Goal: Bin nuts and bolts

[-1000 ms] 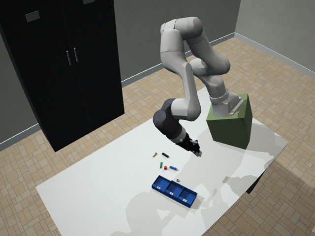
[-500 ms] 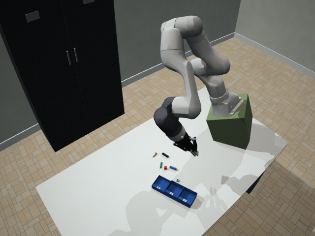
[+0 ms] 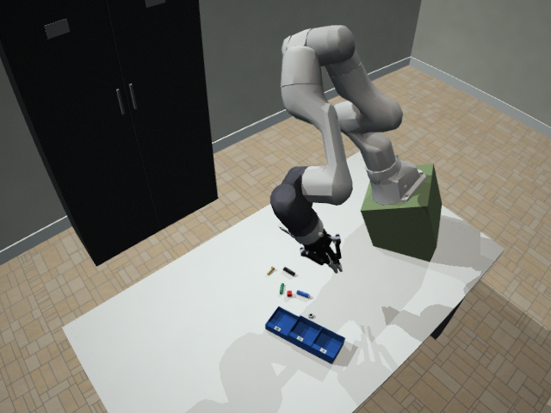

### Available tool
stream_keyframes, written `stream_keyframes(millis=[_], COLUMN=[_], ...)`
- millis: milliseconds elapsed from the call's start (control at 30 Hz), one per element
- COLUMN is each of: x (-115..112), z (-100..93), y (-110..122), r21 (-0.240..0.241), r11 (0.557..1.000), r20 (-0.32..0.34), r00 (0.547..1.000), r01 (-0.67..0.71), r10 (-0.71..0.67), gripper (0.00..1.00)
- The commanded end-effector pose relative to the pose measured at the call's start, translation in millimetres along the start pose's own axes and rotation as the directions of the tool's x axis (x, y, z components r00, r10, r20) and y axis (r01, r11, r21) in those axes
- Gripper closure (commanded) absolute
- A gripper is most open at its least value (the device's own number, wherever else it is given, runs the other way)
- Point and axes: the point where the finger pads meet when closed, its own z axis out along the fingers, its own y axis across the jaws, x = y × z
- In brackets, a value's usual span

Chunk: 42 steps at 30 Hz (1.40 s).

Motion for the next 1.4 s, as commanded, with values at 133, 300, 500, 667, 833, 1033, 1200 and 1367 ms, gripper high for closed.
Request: stream_keyframes(millis=[133,300,500,667,833,1033,1200,1367], x=[2,5,8,10,10,13,15,17], z=[-1.9,-3.9,-6.0,-8.3,-8.3,-10.5,-12.9,-15.4], y=[-8,-13,-19,-24,-24,-30,-35,-40], r21=[0.031,0.052,0.075,0.092,0.100,0.117,0.130,0.135], r11=[0.976,0.956,0.924,0.889,0.853,0.798,0.745,0.694], r20=[0.005,-0.004,-0.017,-0.031,-0.038,-0.061,-0.084,-0.101], r00=[0.976,0.958,0.927,0.894,0.859,0.806,0.756,0.707], r01=[0.217,0.288,0.376,0.448,0.512,0.592,0.654,0.707], r10=[-0.217,-0.288,-0.376,-0.447,-0.511,-0.589,-0.649,-0.700], gripper=[0.95,0.95,0.95,0.95,0.95,0.95,0.95,0.95])
